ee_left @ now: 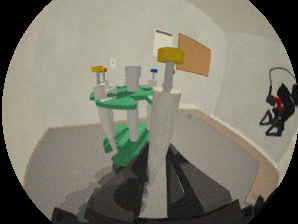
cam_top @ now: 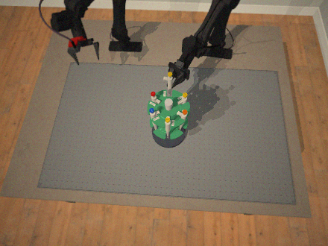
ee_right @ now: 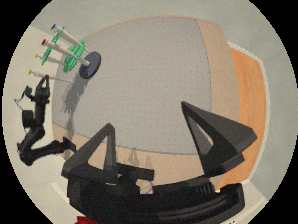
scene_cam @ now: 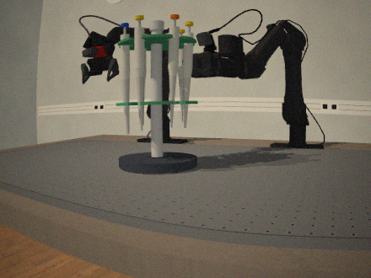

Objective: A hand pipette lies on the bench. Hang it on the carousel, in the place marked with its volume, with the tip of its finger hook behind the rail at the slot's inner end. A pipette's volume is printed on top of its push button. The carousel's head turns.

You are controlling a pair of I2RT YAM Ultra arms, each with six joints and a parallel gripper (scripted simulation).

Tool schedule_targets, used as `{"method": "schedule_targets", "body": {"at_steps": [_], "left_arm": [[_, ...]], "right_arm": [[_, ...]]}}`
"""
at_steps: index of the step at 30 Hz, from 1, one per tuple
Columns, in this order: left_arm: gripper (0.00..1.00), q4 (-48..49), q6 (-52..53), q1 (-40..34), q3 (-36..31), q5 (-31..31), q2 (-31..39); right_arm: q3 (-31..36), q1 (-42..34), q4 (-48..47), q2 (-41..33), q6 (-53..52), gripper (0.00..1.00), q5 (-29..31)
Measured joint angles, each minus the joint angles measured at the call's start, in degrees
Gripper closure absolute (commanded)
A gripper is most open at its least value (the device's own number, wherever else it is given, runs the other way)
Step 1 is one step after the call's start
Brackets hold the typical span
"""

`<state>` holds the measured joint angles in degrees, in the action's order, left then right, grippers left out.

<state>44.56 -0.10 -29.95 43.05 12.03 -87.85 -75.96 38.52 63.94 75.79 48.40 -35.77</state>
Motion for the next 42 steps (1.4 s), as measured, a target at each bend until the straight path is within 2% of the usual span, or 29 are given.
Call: {"method": "schedule_targets", "body": {"at_steps": [42], "left_arm": [[0.88, -0.72, 0.00, 0.00, 1.01, 0.00, 0.00]], "right_arm": [[0.00, 0.00, 0.00, 0.00, 0.00, 0.00, 0.00]]}}
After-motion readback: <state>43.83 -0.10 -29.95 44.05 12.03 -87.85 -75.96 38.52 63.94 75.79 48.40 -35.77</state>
